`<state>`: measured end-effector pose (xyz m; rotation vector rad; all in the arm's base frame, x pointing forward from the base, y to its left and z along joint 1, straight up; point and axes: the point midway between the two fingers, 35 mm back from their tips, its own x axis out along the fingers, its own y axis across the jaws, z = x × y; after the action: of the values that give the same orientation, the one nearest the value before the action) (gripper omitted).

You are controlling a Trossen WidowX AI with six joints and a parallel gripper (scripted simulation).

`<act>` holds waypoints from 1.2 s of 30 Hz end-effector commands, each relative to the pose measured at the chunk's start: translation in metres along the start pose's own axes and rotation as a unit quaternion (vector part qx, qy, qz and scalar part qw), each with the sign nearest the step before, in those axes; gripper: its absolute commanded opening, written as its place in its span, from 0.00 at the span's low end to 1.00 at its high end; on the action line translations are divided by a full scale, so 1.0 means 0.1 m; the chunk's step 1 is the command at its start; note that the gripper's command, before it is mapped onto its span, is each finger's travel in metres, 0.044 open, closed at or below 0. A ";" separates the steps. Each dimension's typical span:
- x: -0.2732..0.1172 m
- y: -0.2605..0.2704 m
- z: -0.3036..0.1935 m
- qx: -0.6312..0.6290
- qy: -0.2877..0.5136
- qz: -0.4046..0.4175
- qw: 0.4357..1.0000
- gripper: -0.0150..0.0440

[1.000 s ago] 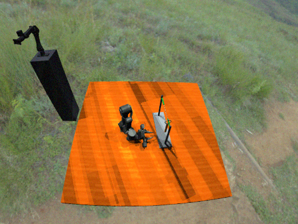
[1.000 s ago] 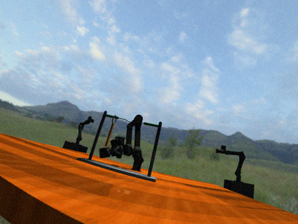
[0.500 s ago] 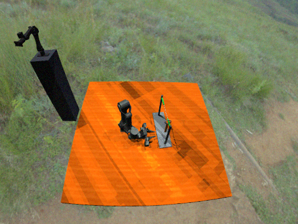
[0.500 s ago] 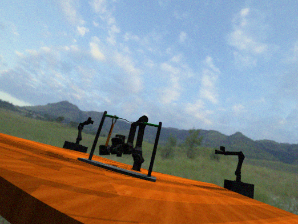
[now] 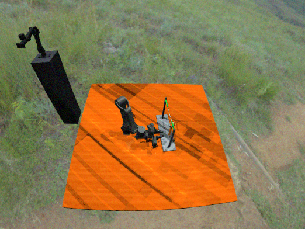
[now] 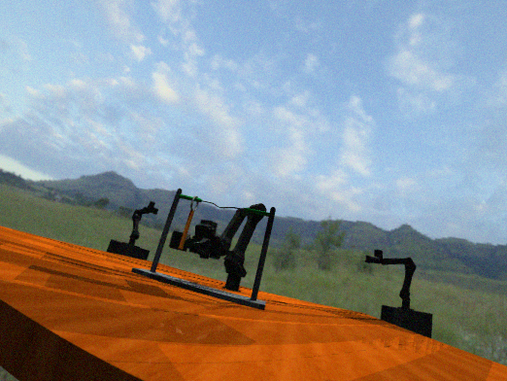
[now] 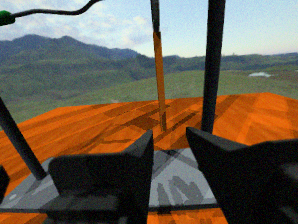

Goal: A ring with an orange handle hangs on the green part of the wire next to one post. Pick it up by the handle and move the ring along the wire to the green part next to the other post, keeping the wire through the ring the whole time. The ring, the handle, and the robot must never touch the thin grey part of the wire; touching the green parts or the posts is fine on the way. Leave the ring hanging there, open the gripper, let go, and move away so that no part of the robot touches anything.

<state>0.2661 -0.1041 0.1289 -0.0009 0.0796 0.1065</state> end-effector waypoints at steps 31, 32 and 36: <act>0.45 -0.03 0.05 -0.008 -0.002 -0.003 1.000 0.53; 0.47 -0.03 0.05 -0.008 -0.002 -0.003 1.000 0.53; 0.53 -0.02 0.05 -0.008 -0.002 -0.003 1.000 0.53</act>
<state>0.3150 -0.1008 0.1320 -0.0275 0.0685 0.1049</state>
